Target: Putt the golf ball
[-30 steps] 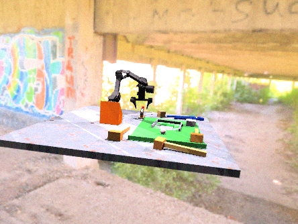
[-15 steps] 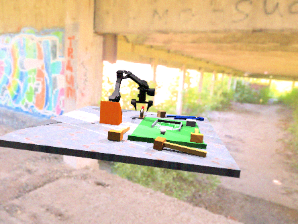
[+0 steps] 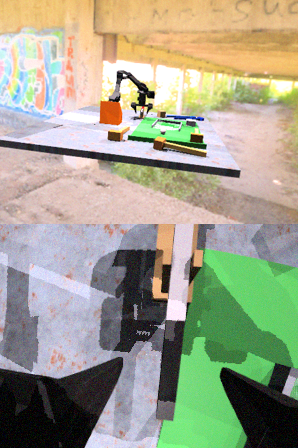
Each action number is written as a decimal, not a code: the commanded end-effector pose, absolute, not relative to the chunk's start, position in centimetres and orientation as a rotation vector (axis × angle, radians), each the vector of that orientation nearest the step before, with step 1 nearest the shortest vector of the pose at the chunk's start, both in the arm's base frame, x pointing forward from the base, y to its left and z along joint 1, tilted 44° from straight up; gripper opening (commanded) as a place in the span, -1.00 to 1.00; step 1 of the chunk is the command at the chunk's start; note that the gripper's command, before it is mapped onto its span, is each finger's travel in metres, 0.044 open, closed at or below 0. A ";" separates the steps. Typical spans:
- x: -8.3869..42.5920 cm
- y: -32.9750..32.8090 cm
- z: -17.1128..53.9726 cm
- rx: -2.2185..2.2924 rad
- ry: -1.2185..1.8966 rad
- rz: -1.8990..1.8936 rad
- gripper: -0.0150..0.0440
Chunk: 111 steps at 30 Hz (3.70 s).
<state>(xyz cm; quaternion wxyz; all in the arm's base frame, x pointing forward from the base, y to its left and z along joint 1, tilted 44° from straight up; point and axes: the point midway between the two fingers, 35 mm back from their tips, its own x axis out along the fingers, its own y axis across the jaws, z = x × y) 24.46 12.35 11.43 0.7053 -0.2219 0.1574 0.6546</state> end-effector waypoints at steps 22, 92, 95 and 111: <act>24.6 13.9 10.0 -0.486 0.344 1.459 0.56; 28.5 -3.7 9.3 -0.179 0.808 1.154 -0.49; 28.7 -5.3 8.2 -0.124 0.863 1.110 -0.49; 27.9 -13.5 1.8 0.185 1.130 0.858 -0.49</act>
